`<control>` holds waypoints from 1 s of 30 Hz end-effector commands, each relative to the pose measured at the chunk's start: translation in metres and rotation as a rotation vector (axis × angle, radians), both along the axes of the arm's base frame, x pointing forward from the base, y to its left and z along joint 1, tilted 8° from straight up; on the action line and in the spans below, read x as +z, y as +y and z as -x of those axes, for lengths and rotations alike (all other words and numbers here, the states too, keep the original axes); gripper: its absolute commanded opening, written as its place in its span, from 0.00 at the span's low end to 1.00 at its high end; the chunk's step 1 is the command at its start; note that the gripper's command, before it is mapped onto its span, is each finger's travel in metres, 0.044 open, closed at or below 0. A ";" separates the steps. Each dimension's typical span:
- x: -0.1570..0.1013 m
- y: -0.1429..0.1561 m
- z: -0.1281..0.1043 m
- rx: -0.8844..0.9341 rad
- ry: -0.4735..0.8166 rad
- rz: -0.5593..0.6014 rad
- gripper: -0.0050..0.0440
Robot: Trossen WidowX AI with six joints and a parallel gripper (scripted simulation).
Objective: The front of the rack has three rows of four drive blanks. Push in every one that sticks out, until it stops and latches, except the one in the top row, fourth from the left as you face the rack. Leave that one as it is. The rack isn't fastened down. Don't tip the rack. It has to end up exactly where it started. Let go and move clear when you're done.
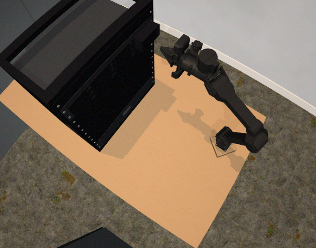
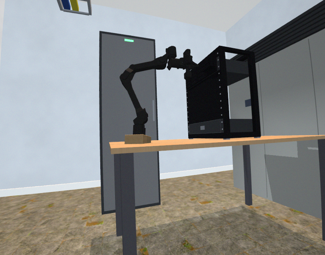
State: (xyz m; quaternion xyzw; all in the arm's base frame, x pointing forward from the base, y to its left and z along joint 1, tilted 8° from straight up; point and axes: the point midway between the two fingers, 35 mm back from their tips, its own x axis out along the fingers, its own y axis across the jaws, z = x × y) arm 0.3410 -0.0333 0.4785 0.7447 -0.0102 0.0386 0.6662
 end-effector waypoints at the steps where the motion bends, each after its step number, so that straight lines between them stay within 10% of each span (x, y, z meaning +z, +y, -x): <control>1: 0.001 -0.008 0.003 0.010 -0.014 -0.003 0.10; 30: 0.002 -0.010 -0.035 0.010 -0.014 -0.003 0.10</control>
